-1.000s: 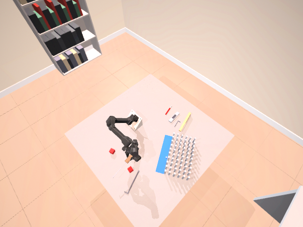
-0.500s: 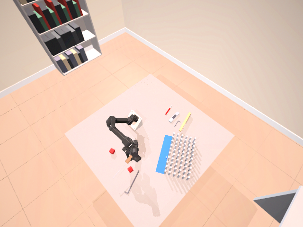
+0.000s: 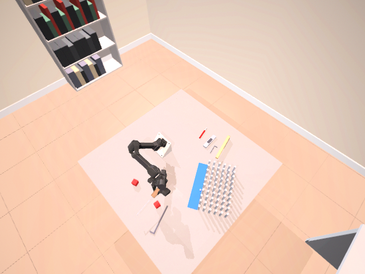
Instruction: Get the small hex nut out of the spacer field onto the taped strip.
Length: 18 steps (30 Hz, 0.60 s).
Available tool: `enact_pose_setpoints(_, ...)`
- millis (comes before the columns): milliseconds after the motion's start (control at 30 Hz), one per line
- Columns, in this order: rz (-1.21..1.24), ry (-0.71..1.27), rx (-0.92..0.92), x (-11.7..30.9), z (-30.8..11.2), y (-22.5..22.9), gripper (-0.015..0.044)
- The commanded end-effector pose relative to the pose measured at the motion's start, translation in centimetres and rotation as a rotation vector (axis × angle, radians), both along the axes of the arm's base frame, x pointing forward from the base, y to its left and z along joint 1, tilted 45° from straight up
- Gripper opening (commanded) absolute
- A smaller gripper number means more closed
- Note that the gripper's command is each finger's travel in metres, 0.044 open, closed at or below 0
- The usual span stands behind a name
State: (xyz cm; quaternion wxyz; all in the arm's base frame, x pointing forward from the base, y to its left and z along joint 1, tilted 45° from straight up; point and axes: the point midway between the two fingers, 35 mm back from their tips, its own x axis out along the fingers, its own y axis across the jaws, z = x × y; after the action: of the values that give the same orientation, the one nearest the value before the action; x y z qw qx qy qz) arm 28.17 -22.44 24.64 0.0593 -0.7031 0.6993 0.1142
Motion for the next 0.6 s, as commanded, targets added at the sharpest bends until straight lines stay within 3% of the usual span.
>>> enact_pose_setpoints(0, 0.006, 0.004, 0.003, 0.06, -0.33, -0.09, 0.0000)
enact_pose_setpoints(567, 0.007, 0.003, 0.003, 0.04, -1.08, -0.87, 0.0000)
